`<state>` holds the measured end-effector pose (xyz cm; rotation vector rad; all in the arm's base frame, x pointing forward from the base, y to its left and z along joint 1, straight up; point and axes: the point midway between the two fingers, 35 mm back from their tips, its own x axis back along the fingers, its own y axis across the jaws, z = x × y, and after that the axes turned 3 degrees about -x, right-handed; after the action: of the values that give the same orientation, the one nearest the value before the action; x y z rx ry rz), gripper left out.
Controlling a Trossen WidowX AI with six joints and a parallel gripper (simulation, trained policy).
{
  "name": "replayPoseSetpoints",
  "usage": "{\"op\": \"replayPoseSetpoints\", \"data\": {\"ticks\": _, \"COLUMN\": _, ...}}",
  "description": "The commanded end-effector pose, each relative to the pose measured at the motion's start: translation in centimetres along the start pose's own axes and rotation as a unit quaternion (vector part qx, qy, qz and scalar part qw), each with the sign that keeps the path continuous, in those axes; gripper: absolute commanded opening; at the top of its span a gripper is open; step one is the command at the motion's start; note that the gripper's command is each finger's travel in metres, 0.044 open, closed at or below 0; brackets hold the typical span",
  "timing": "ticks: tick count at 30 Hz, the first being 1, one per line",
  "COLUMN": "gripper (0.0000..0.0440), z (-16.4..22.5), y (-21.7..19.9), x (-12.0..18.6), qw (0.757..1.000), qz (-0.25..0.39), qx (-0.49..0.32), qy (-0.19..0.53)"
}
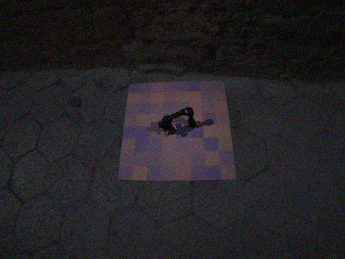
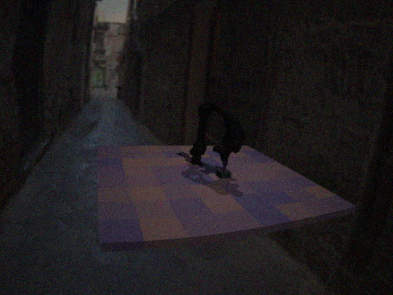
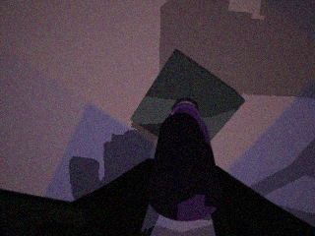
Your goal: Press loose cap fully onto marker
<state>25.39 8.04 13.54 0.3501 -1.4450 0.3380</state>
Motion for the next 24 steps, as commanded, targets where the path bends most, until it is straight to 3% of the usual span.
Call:
{"op": "replayPoseSetpoints", "data": {"ticks": 1, "gripper": 0.0, "z": 0.2, "y": 0.1, "x": -1.3, "qw": 1.0, "qz": -0.007, "qx": 0.008, "qy": 0.012}}
{"op": "replayPoseSetpoints", "data": {"ticks": 10, "gripper": 0.0003, "z": 0.0, "y": 0.0, "x": -3.7, "qw": 0.999, "qz": -0.013, "qx": 0.029, "qy": 0.019}}
{"op": "replayPoseSetpoints", "data": {"ticks": 12, "gripper": 0.0055, "z": 0.1, "y": 0.0, "x": -4.1, "qw": 0.999, "qz": -0.011, "qx": 0.032, "qy": 0.023}}
{"op": "replayPoseSetpoints", "data": {"ticks": 24, "gripper": 0.0118, "z": 1.0, "y": 0.2, "x": -4.8, "qw": 0.998, "qz": -0.019, "qx": 0.04, "qy": 0.041}}
